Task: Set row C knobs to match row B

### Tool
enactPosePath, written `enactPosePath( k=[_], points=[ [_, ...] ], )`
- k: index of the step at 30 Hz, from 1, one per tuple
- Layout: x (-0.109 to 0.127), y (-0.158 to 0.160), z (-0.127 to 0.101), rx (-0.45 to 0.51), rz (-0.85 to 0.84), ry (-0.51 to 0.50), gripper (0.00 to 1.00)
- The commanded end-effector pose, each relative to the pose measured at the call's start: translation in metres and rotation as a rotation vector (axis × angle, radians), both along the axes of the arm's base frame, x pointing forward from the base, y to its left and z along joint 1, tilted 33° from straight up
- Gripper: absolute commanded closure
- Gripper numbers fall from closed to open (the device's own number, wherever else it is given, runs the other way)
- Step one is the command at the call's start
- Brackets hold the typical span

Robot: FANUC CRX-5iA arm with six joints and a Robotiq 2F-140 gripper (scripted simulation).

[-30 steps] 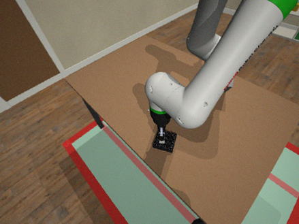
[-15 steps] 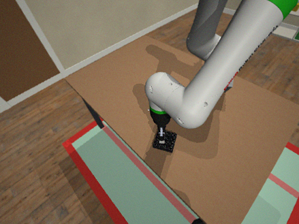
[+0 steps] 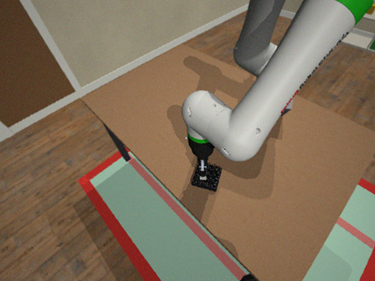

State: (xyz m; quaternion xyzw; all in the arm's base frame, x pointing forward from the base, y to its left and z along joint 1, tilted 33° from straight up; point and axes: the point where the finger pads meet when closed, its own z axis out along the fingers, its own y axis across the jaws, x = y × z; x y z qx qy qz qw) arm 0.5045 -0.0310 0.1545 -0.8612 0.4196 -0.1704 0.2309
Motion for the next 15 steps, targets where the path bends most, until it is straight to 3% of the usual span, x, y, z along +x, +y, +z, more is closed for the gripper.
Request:
enactPosePath(
  k=[1,4,5,15],
  points=[
    [0.0001,-0.0001,0.0002,0.0,0.0,0.0,0.88],
    [0.0001,-0.0001,0.0002,0.0,0.0,0.0,0.88],
    [0.0001,-0.0001,0.0002,0.0,0.0,0.0,0.95],
    [0.0001,-0.0001,0.0002,0.0,0.0,0.0,0.95]
  ],
)
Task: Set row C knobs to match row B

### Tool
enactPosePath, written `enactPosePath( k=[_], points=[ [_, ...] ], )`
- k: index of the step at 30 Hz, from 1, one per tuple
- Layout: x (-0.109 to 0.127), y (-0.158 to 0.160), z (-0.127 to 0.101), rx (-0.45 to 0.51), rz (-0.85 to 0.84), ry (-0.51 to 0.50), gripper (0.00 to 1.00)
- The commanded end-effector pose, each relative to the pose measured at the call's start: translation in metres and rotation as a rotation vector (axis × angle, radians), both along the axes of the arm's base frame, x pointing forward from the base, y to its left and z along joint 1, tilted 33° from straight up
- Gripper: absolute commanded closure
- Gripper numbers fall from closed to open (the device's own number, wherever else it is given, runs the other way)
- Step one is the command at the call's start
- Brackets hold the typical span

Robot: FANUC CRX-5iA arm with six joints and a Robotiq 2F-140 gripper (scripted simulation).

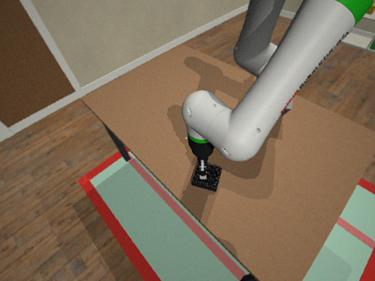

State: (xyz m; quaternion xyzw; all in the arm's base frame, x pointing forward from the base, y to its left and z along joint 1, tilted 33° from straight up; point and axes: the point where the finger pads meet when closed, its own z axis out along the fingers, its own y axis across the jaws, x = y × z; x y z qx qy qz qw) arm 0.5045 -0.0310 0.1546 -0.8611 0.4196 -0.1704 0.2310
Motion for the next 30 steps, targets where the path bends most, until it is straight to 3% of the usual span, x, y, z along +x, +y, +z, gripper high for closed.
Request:
enactPosePath(
  k=[1,30],
  points=[
    [0.0001,-0.0001,0.0001,0.0,0.0,0.0,0.95],
    [0.0001,-0.0001,0.0001,-0.011,0.018,-0.006,0.95]
  ],
)
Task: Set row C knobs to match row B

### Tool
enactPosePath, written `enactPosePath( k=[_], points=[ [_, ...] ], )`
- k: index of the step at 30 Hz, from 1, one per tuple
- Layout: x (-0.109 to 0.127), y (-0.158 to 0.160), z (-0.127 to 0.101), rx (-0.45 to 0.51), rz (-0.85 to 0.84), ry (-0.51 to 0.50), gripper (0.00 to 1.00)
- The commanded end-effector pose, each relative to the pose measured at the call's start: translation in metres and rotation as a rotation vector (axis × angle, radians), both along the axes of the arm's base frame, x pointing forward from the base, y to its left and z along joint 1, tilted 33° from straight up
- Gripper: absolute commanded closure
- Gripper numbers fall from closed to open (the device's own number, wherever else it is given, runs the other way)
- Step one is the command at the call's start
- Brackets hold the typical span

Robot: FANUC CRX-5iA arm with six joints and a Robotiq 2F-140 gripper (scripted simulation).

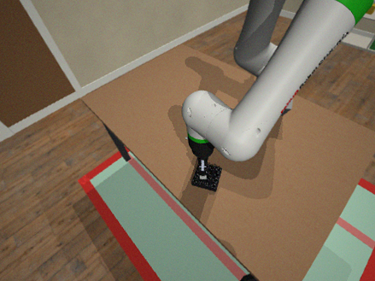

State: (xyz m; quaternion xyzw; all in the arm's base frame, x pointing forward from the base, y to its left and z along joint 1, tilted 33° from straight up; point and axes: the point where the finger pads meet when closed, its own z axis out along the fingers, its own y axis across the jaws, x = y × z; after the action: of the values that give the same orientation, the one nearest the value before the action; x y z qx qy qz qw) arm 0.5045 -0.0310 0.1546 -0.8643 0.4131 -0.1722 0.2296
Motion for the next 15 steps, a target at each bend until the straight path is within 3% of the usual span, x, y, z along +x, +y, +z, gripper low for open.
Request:
enactPosePath(
  k=[1,15],
  points=[
    [0.0001,-0.0001,0.0001,-0.006,0.011,-0.004,0.95],
    [0.0001,-0.0001,0.0001,-0.086,0.148,-0.045,0.95]
  ],
)
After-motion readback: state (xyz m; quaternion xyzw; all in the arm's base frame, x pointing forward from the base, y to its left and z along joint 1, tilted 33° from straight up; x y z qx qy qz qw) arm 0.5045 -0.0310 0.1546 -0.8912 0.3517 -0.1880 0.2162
